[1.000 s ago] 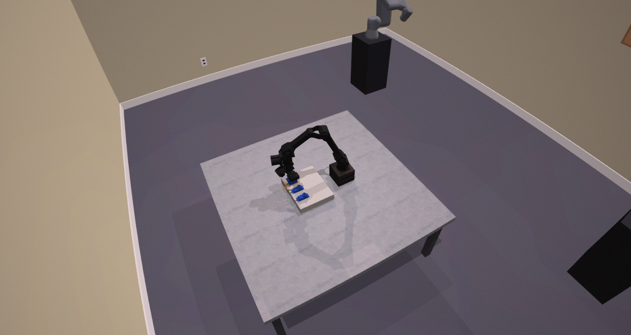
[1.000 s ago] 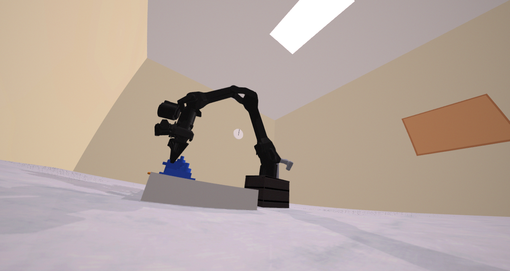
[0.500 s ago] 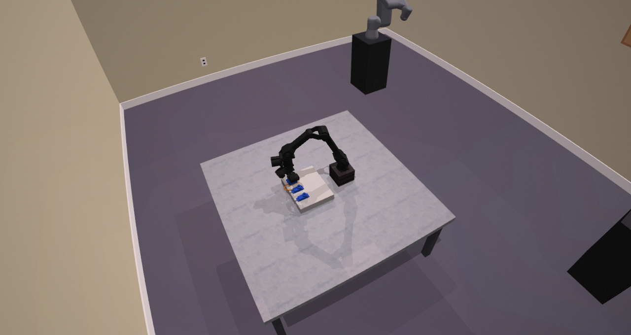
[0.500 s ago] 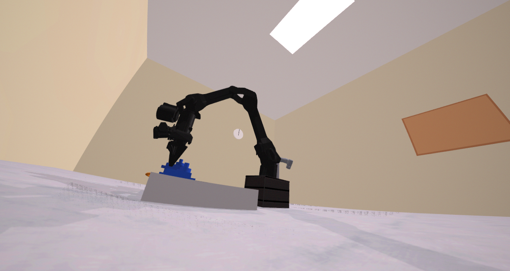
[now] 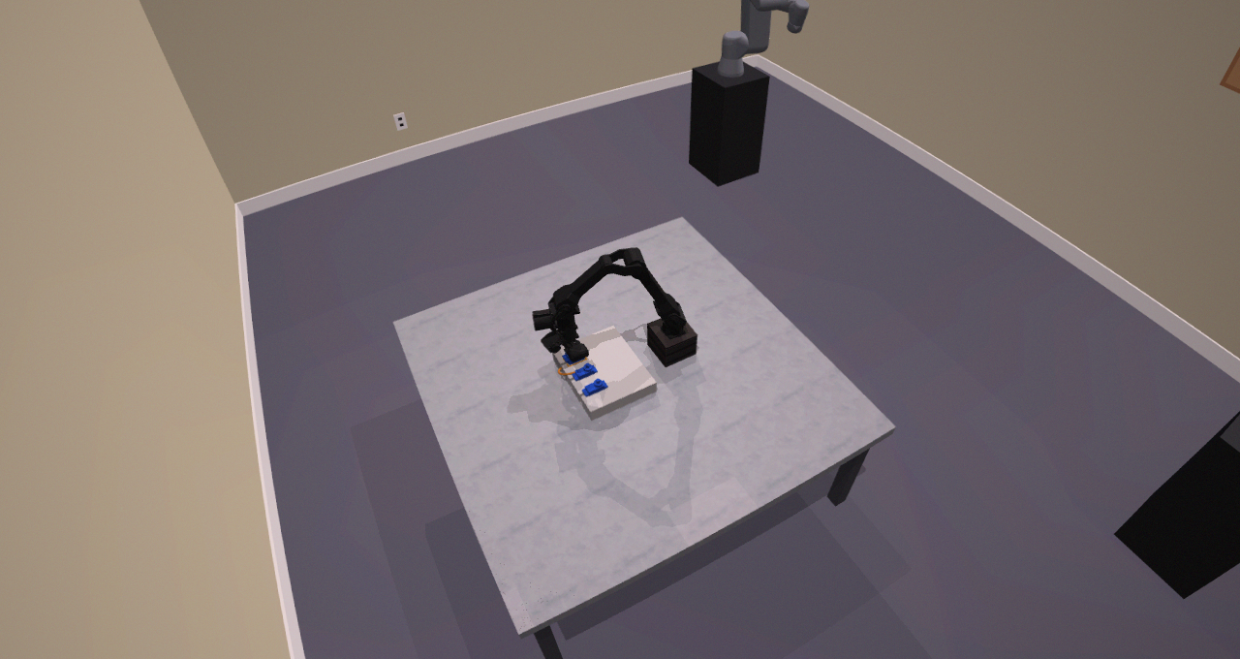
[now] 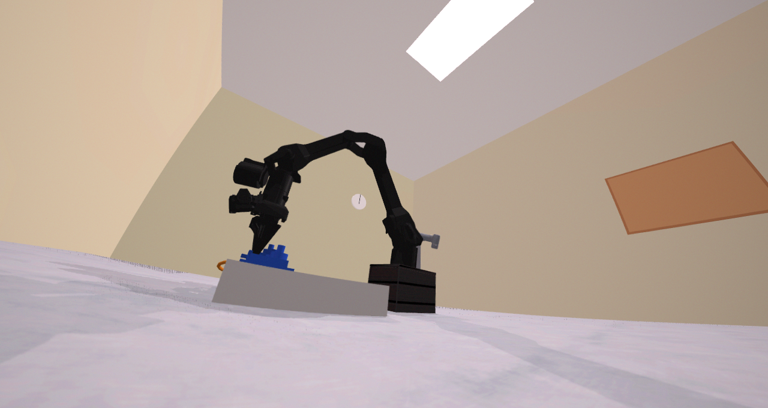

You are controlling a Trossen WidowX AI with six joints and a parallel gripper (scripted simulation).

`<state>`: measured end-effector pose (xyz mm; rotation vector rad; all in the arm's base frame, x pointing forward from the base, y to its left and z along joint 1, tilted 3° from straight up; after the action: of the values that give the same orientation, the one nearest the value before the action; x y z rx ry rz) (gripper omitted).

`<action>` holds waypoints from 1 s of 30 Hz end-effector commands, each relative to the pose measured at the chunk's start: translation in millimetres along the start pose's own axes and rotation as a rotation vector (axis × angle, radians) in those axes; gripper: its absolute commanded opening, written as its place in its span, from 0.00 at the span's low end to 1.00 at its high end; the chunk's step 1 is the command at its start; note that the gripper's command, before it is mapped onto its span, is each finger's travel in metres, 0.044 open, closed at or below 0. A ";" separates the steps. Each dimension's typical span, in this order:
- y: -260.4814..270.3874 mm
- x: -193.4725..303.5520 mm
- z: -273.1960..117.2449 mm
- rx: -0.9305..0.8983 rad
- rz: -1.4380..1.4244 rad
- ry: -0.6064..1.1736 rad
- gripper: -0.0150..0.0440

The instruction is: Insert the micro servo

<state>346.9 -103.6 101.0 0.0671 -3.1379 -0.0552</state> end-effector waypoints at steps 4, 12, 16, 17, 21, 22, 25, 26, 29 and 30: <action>0.2 -0.1 6.4 -0.001 0.004 0.000 0.25; 0.2 0.0 12.4 -0.001 0.004 0.000 0.25; 0.3 0.0 15.2 -0.001 0.004 0.000 0.25; 0.3 0.0 15.8 -0.001 0.004 0.000 0.25; 0.3 0.0 19.2 -0.001 0.004 0.000 0.25; 0.3 0.0 19.8 -0.001 0.004 0.000 0.25; 0.0 -0.1 17.8 -0.001 0.004 0.000 0.34; 0.0 0.0 17.9 -0.001 0.004 0.000 0.39; 0.0 0.0 17.9 -0.001 0.004 0.000 0.52; 0.0 0.0 17.9 -0.001 0.004 0.000 0.57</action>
<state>346.8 -102.9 83.0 0.0677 -3.1375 -0.0558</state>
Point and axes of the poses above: the point midway between the two fingers, 35 mm back from their tips, its own z axis out along the fingers, its own y axis across the jaws, x = y × z, the point moved 10 cm from there along -z, back along the fingers, and after that the axes turned 3 degrees about -z, right-handed, at the moved point
